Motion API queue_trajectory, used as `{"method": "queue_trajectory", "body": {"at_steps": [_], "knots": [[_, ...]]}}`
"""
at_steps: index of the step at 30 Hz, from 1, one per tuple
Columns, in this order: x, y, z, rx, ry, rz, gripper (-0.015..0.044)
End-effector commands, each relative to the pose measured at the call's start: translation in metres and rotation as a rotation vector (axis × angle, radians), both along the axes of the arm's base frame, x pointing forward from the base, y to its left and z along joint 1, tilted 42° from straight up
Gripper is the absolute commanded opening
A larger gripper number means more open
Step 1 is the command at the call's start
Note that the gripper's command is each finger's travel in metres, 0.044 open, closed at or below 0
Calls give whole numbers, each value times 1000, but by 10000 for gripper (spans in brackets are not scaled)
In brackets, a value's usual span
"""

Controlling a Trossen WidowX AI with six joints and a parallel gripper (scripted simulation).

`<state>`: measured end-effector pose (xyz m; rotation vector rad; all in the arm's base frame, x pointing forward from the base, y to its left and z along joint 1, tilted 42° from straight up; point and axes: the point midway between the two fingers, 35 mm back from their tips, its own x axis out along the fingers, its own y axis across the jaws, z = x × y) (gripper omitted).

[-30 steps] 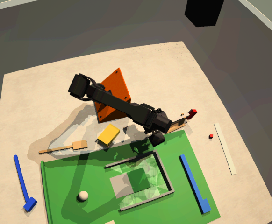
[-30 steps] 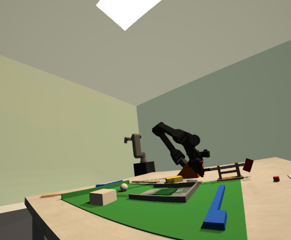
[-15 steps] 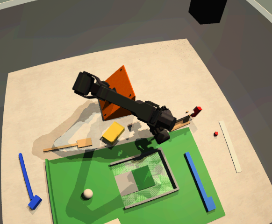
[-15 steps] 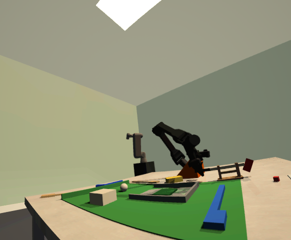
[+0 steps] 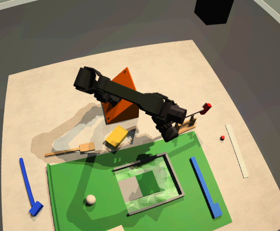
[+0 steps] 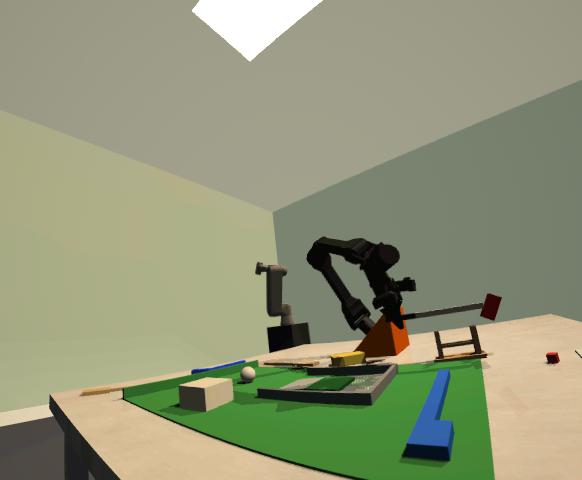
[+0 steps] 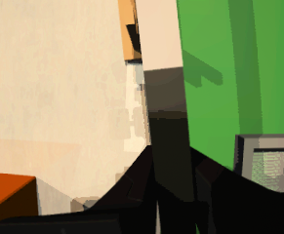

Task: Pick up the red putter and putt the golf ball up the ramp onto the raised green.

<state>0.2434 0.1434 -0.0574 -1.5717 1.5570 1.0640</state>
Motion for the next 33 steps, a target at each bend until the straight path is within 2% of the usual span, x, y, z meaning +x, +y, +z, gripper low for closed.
{"method": "queue_trajectory", "body": {"at_steps": [1,9,24,33], "knots": [[0,21,25,20,-9,-6,0],[5,13,28,13,-26,-39,0],[59,-57,101,25,-253,-423,0],[76,-104,146,50,-382,-609,0]]}}
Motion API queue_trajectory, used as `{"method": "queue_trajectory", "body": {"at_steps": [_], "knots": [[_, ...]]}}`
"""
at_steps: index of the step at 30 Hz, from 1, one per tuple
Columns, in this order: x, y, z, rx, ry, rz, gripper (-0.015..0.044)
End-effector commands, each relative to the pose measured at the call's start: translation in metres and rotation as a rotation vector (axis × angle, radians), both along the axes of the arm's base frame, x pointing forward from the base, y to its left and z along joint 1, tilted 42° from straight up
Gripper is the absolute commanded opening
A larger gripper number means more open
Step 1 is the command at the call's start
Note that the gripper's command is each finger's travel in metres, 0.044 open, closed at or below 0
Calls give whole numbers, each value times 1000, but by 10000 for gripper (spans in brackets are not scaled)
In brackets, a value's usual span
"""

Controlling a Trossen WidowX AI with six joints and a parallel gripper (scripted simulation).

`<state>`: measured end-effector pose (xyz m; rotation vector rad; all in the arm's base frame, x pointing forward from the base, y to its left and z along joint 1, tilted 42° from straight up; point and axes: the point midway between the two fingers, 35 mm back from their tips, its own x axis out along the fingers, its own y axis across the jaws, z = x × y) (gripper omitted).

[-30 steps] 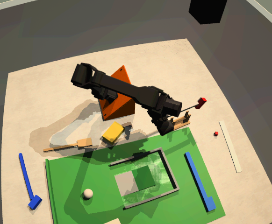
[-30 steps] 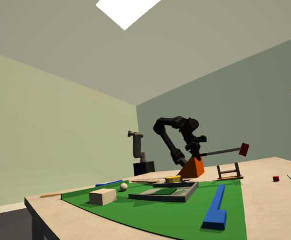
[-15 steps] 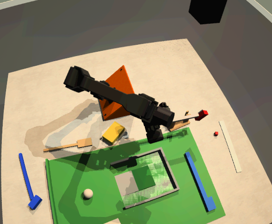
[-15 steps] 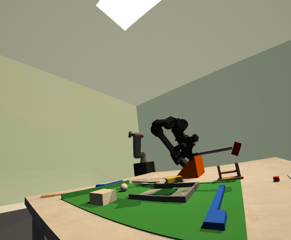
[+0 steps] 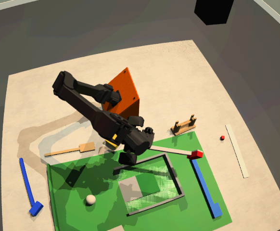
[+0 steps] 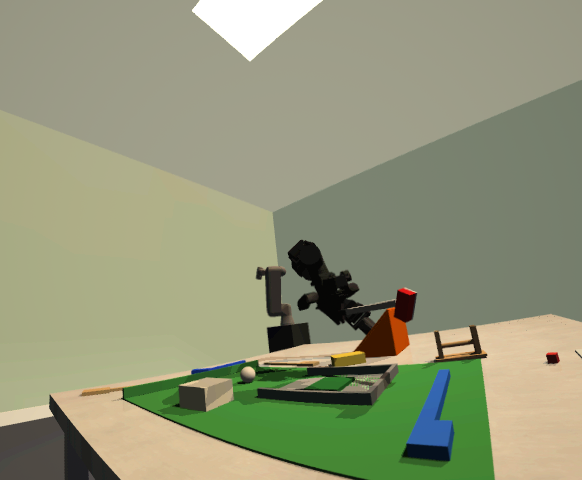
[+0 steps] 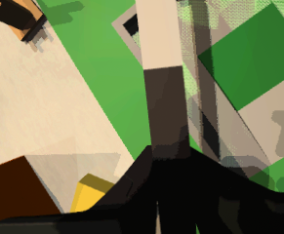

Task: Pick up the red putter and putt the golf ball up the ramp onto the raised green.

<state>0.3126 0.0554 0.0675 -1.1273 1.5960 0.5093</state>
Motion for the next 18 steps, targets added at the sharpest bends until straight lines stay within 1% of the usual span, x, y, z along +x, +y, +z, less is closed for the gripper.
{"method": "queue_trajectory", "body": {"at_steps": [1,10,18], "knots": [[7,-19,24,10,-73,-78,0],[8,-74,72,-43,-198,-280,0],[-6,-128,119,-110,-318,-482,0]]}}
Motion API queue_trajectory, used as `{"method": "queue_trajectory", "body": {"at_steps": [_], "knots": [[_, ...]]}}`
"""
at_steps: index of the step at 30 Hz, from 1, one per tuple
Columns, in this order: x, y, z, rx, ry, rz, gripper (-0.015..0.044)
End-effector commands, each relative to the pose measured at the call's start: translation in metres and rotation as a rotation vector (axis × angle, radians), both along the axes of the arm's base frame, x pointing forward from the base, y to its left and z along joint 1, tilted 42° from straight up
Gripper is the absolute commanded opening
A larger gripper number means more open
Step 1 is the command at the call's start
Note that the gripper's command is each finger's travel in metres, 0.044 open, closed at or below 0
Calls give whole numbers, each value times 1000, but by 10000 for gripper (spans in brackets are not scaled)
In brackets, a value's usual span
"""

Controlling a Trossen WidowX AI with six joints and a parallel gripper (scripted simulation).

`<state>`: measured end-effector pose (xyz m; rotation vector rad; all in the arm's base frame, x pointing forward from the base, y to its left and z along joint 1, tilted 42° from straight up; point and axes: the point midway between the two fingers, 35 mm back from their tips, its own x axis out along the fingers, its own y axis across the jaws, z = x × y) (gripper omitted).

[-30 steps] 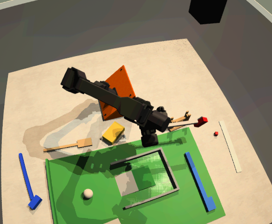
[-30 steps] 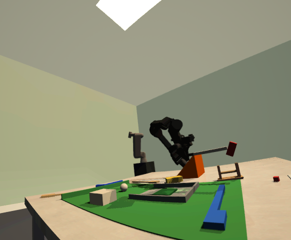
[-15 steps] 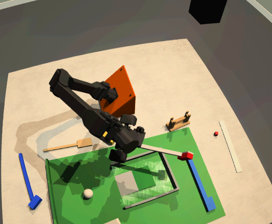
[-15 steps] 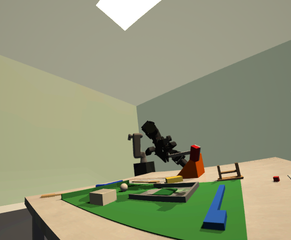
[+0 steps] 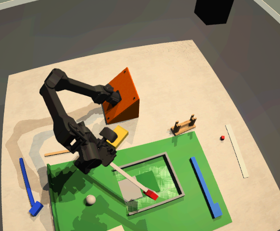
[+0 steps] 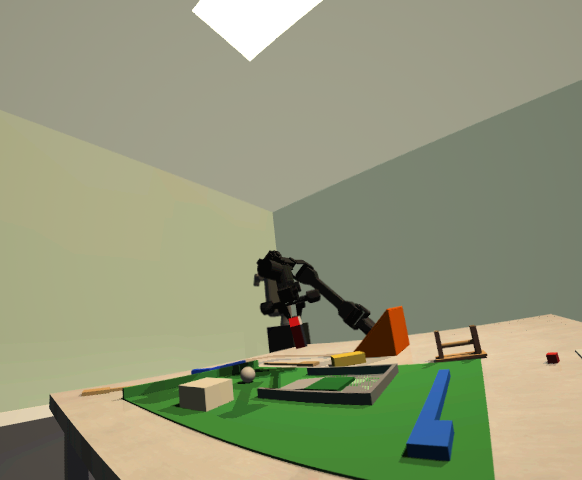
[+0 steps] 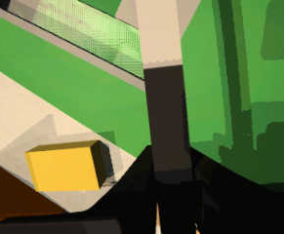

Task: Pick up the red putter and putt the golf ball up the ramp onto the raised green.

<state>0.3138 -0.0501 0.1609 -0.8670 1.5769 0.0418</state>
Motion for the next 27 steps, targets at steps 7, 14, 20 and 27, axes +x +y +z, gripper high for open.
{"method": "queue_trajectory", "body": {"at_steps": [7,14,20,27], "knots": [[-33,-65,67,-94,-167,-269,0],[-69,-102,106,-169,-262,-450,0],[-84,-113,120,-198,-295,-514,0],[-84,-118,113,-197,-295,-514,0]]}}
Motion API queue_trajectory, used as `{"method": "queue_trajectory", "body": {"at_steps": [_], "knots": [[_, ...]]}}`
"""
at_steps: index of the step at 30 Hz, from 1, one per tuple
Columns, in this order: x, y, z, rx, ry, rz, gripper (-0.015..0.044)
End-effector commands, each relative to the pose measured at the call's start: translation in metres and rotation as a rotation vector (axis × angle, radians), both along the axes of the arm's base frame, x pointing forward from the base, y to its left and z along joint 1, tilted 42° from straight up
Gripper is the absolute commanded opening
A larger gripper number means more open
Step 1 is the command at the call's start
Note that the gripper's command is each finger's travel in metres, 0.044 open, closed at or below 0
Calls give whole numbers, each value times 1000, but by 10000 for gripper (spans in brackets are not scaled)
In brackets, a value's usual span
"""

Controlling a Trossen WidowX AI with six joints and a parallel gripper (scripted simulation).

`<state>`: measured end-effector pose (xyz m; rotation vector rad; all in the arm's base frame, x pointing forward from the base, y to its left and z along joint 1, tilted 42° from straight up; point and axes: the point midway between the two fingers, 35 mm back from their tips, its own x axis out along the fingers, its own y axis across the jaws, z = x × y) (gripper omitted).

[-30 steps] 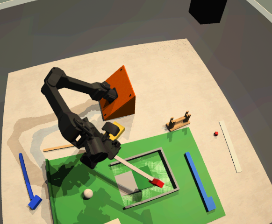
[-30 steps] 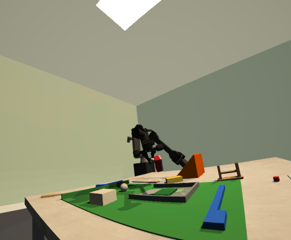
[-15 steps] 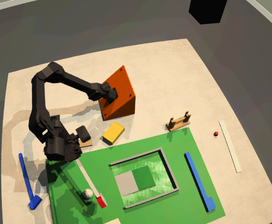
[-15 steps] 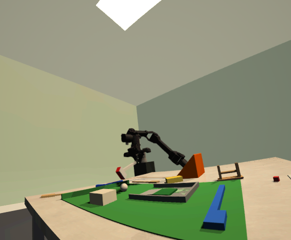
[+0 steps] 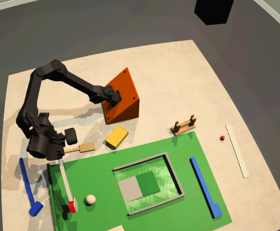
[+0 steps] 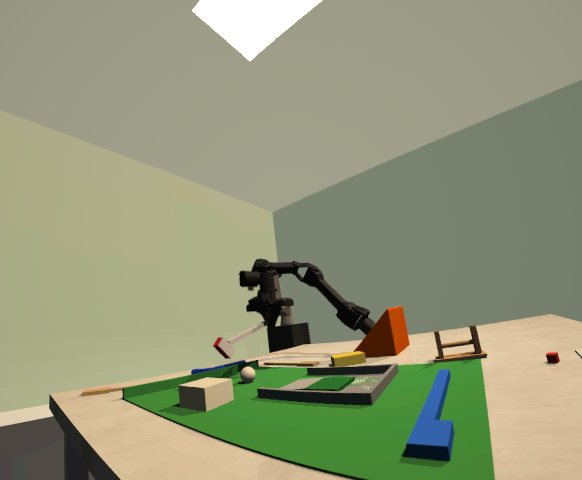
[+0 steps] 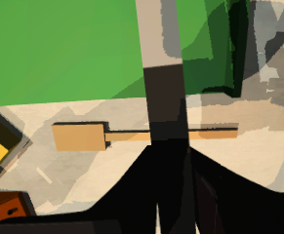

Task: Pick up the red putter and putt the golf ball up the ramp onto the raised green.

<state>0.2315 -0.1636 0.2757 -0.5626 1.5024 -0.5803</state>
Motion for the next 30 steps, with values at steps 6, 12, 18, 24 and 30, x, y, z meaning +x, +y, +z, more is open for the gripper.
{"method": "queue_trajectory", "body": {"at_steps": [6,12,18,24,30], "knots": [[-2,-19,-17,-9,-9,-4,0],[-3,-26,-25,-10,-9,-4,0],[-3,-31,-30,-10,-9,-4,0],[-3,-38,-37,-11,-9,-4,0],[-3,-44,-44,-12,-9,-4,0]]}}
